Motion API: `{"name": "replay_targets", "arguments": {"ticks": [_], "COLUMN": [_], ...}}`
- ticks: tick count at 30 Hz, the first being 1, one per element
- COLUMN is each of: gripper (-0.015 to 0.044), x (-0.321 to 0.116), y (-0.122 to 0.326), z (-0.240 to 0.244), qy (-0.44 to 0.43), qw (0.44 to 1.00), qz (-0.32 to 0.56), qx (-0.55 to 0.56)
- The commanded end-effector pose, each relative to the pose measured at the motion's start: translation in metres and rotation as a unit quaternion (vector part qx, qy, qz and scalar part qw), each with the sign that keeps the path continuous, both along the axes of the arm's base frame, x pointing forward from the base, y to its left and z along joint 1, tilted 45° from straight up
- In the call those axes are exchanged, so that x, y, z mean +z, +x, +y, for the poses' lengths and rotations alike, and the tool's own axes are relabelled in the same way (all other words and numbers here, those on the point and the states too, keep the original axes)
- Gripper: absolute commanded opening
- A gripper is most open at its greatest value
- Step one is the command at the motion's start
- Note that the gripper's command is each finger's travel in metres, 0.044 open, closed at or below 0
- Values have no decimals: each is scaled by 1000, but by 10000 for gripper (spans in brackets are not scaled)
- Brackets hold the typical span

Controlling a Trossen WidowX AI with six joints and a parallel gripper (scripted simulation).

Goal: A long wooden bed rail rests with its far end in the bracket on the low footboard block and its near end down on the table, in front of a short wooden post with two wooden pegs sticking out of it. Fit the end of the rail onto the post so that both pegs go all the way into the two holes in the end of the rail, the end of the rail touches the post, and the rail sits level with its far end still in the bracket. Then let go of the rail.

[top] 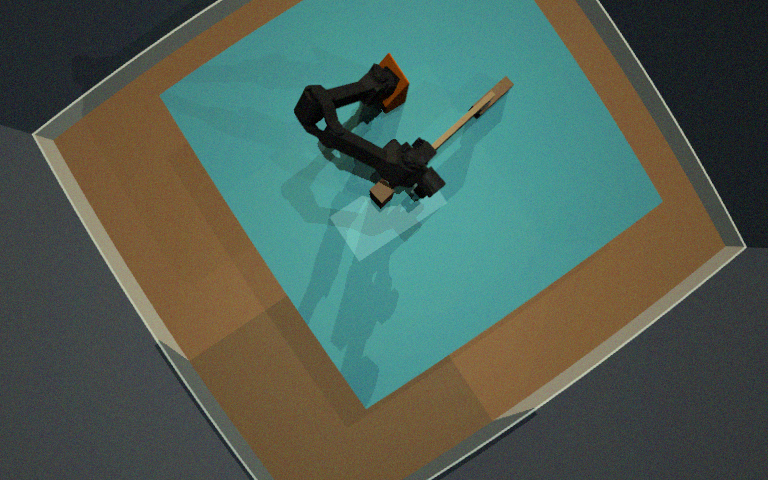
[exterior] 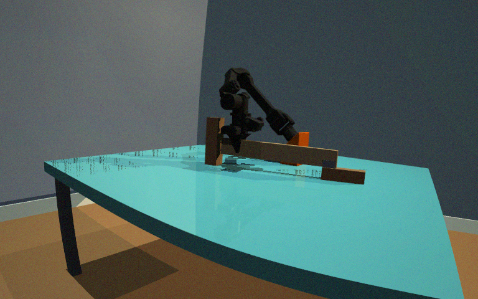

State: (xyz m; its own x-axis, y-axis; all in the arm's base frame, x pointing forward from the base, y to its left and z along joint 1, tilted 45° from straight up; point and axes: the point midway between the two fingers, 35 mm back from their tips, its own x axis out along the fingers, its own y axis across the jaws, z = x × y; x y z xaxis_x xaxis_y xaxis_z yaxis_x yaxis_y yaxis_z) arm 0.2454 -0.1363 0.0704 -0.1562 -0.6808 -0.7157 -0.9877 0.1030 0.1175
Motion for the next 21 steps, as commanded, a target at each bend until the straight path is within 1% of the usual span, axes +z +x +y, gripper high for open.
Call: {"name": "replay_targets", "arguments": {"ticks": [1,21], "gripper": [0,0], "x": [7,9], "y": [2,2], "z": [-2,-4], "qy": [-6,-6], "qw": [1000,1000], "qz": [-5,-5], "qx": [5,5]}}
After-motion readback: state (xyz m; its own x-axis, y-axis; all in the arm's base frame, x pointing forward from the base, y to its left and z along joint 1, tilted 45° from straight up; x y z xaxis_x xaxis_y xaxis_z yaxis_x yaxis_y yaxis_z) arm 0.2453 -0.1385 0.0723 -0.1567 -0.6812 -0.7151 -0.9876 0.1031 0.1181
